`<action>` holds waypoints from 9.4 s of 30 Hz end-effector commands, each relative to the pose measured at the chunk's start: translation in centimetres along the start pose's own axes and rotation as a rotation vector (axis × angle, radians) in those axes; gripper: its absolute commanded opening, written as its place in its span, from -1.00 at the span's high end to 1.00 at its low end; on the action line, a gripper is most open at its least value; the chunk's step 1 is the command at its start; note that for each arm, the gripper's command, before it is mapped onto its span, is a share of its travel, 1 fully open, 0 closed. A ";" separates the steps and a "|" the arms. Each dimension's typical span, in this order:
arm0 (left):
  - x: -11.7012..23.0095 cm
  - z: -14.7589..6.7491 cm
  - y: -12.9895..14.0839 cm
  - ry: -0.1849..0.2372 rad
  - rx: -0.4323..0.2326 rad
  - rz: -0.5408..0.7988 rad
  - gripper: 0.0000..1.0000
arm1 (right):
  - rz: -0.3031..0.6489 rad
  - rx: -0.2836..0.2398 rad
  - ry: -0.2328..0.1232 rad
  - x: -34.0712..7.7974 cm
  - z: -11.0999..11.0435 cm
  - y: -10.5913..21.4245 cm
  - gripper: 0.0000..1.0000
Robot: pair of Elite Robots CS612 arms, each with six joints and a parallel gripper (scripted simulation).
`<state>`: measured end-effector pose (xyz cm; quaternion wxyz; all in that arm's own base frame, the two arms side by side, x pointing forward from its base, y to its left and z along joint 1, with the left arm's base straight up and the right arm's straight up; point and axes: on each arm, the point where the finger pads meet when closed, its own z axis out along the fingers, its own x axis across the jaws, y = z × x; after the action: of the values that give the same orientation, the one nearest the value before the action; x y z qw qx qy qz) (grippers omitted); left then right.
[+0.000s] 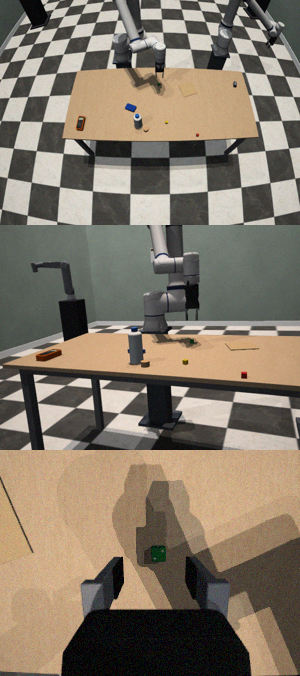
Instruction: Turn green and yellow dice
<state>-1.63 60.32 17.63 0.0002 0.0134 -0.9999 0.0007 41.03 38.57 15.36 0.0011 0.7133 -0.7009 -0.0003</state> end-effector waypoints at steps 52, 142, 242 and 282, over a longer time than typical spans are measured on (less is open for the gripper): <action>0.0 -0.1 0.1 0.000 -0.001 0.000 -1.00 | -0.475 0.002 -0.001 0.2 1.9 0.6 -1.00; 0.0 -0.1 0.1 0.000 -0.001 0.000 -1.00 | -1.571 0.002 0.001 0.6 7.1 1.2 -0.40; 0.0 -0.1 0.1 0.000 -0.001 0.000 -1.00 | -1.571 0.002 0.001 0.6 13.2 1.1 -0.40; 0.0 -0.1 0.1 0.000 -0.001 0.000 -1.00 | -1.571 0.002 0.001 0.6 13.4 1.1 0.19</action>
<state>-1.63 60.32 17.63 0.0002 0.0134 -0.9999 0.0007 39.89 37.93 1.89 0.0004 1.0000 0.0089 -0.0007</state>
